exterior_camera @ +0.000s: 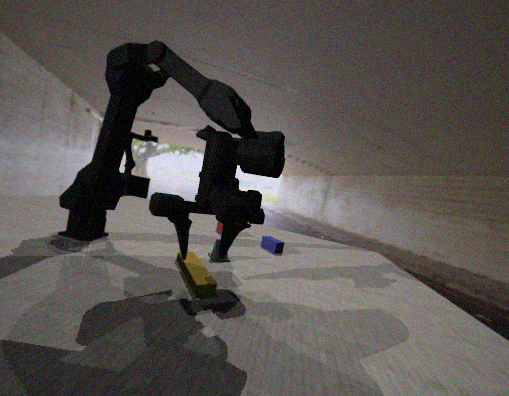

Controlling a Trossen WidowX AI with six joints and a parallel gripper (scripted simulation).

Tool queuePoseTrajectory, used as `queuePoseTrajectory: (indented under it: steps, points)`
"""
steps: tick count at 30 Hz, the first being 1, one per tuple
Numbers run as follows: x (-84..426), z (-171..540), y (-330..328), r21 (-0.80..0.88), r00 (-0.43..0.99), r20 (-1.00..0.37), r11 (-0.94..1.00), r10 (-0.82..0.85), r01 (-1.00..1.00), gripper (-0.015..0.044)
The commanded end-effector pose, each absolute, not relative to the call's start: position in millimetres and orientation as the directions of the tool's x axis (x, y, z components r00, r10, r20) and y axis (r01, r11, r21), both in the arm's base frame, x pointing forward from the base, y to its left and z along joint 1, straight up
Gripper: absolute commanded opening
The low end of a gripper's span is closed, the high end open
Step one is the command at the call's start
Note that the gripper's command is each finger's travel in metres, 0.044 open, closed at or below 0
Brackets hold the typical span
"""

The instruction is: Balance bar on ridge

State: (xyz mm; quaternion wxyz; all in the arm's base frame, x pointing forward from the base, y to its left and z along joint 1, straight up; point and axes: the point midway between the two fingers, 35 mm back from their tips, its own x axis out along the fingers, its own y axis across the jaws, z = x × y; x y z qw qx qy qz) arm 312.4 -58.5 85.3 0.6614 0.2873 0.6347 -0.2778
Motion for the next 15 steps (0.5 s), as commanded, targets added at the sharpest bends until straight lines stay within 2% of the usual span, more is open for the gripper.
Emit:
queuePoseTrajectory:
  steps: [1, 15]
  points:
    - [311.2, 74.9, -58.8, 0.019, 0.031, -1.0, 0.679, -0.006, 0.734, 0.0315]
    - [311.9, 58.1, -58.9, 0.019, 0.031, -1.0, 0.679, -0.006, 0.734, 0.0315]
